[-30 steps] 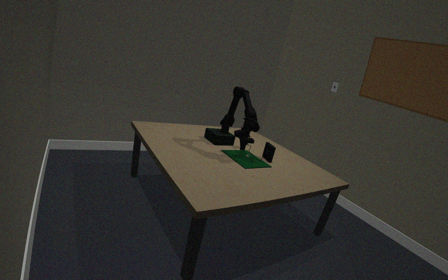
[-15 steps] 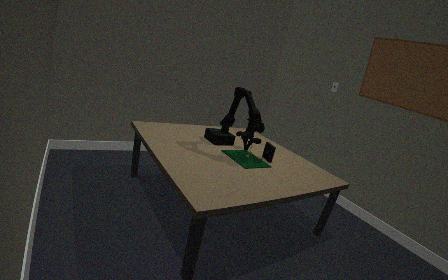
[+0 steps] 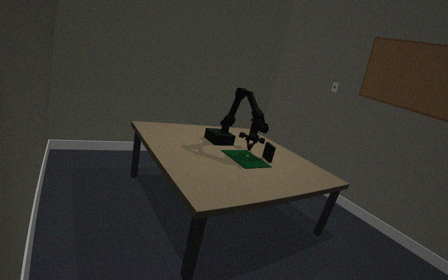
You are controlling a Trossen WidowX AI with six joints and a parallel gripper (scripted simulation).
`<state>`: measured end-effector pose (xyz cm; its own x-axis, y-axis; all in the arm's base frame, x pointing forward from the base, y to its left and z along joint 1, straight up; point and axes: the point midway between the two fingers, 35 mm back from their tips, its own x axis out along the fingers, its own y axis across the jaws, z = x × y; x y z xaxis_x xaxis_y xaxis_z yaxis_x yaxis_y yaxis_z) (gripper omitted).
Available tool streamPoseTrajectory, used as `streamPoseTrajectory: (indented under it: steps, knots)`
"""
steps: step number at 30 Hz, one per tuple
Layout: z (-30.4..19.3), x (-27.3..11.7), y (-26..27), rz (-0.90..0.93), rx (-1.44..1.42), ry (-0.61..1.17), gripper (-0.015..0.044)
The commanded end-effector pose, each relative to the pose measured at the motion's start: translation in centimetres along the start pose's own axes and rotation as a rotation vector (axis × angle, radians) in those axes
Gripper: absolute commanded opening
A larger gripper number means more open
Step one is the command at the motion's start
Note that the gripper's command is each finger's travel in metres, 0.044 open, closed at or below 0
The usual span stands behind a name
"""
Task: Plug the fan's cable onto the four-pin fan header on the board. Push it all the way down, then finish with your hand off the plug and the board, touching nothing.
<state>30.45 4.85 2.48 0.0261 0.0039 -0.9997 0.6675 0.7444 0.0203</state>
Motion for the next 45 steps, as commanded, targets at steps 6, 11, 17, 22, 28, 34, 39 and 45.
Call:
streamPoseTrajectory:
  steps: [6, 11, 17, 22, 28, 34, 39, 45]
  knots:
    - [0.5, -0.2, 0.3, 0.005, -0.029, 0.000, 0.0000]
    - [0.5, -0.2, 0.3, 0.005, -0.029, 0.000, 0.0000]
    - [0.7, -0.2, 0.3, 0.005, -0.027, 0.000, 0.0000]
    - [0.7, -0.2, 0.3, 0.005, -0.027, 0.000, 0.0000]
    - [0.8, 2.0, 0.3, 0.004, -0.027, 0.000, 0.0000]
    - [0.8, 2.0, 0.3, 0.004, -0.027, 0.000, 0.0000]
    - [0.8, 2.0, 0.3, 0.004, -0.027, 0.000, 0.0000]
    - [0.8, 2.0, 0.3, 0.004, -0.027, 0.000, 0.0000]
